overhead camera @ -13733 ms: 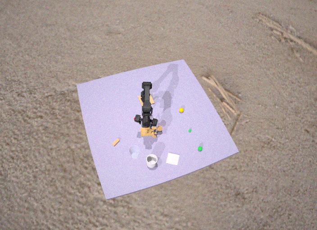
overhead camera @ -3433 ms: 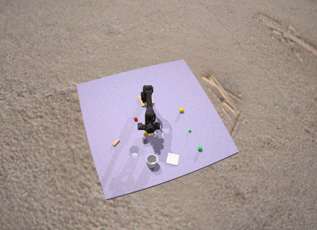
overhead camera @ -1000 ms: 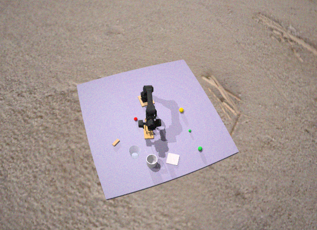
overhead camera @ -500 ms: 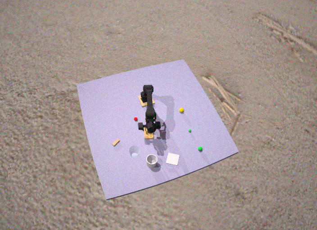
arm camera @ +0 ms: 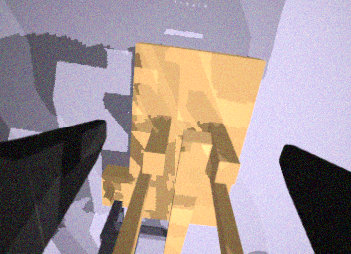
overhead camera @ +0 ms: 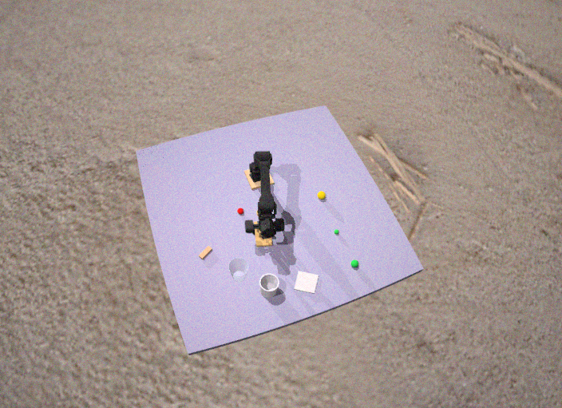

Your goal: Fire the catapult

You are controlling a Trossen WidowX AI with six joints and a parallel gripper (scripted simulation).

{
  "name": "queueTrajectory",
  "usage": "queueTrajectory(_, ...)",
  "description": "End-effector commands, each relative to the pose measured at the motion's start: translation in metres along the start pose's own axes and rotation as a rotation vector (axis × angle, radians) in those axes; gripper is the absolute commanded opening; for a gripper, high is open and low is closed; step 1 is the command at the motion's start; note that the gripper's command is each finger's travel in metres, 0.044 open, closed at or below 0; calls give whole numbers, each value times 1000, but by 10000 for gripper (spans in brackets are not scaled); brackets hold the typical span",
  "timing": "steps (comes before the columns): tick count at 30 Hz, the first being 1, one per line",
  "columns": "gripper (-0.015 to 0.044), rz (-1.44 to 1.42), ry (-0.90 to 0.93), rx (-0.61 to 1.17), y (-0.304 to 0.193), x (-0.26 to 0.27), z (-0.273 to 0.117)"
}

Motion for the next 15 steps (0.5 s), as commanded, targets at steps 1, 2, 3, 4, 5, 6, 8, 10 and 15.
queueTrajectory(1,440,-3,3,6,-1,0,8)
queueTrajectory(2,440,-3,3,6,-1,0,10)
queueTrajectory(3,440,-3,3,6,-1,0,12)
queueTrajectory(4,440,-3,3,6,-1,0,13)
queueTrajectory(5,440,-3,3,6,-1,0,15)
queueTrajectory(6,440,-3,3,6,-1,0,16)
queueTrajectory(8,440,-3,3,6,-2,0,20)
queueTrajectory(10,440,-3,3,6,-2,0,23)
queueTrajectory(15,440,-3,3,6,-2,0,28)
Point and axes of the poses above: the point midway between the two fingers, 35 mm back from their tips, its own z axis out along the fingers, its own x axis across the jaws, y = z × x, the point moved 8 cm from there along -z, back along the fingers, and after that the axes turned 5 degrees about z, right-handed, at the moved point
